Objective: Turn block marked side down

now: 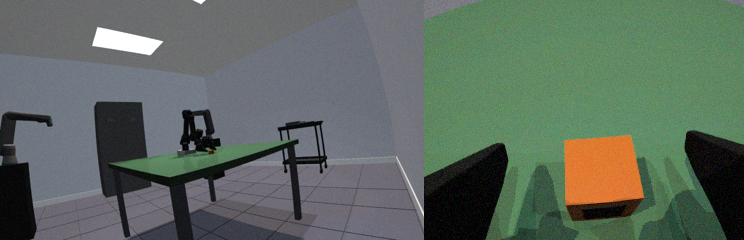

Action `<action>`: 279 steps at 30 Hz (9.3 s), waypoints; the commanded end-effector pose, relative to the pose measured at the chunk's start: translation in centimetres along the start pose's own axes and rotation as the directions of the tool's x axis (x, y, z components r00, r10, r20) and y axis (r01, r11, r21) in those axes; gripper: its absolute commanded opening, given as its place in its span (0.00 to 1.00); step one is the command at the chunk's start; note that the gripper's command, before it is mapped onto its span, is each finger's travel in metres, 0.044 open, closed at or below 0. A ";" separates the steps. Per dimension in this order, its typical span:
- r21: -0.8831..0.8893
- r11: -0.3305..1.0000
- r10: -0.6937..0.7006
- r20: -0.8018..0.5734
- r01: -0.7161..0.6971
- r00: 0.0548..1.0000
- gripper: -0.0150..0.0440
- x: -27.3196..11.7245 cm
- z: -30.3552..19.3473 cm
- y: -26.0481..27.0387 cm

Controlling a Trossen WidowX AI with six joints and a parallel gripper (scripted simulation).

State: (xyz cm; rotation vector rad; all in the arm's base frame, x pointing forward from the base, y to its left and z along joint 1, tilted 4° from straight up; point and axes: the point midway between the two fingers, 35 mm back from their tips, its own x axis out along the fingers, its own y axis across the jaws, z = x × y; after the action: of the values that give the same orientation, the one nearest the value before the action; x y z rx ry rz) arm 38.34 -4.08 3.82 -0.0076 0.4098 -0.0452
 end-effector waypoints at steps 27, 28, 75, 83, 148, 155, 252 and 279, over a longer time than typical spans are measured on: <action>0.008 1.000 0.005 -0.245 -0.003 0.969 1.00 0.4 2.0 -0.1; 0.008 1.000 0.005 -0.283 -0.003 0.959 1.00 0.0 2.5 -0.1; 0.005 1.000 0.007 -0.871 -0.005 0.491 1.00 -2.8 8.9 -0.2; 0.005 1.000 0.007 -0.871 -0.005 0.491 1.00 -1.2 6.0 -0.1; 0.005 1.000 0.007 -0.871 -0.005 0.491 0.25 0.0 3.9 -0.1; 0.005 1.000 0.007 -0.870 -0.005 0.493 0.25 -0.2 4.3 -0.1; 0.005 1.000 0.005 0.000 -0.005 1.000 0.25 1.0 0.7 -0.1; 0.005 1.000 0.005 0.000 -0.005 1.000 1.00 1.0 0.7 -0.1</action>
State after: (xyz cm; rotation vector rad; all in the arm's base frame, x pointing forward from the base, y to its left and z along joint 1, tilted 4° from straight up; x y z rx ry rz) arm 39.47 -4.29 3.99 -0.0077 0.4125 -0.0453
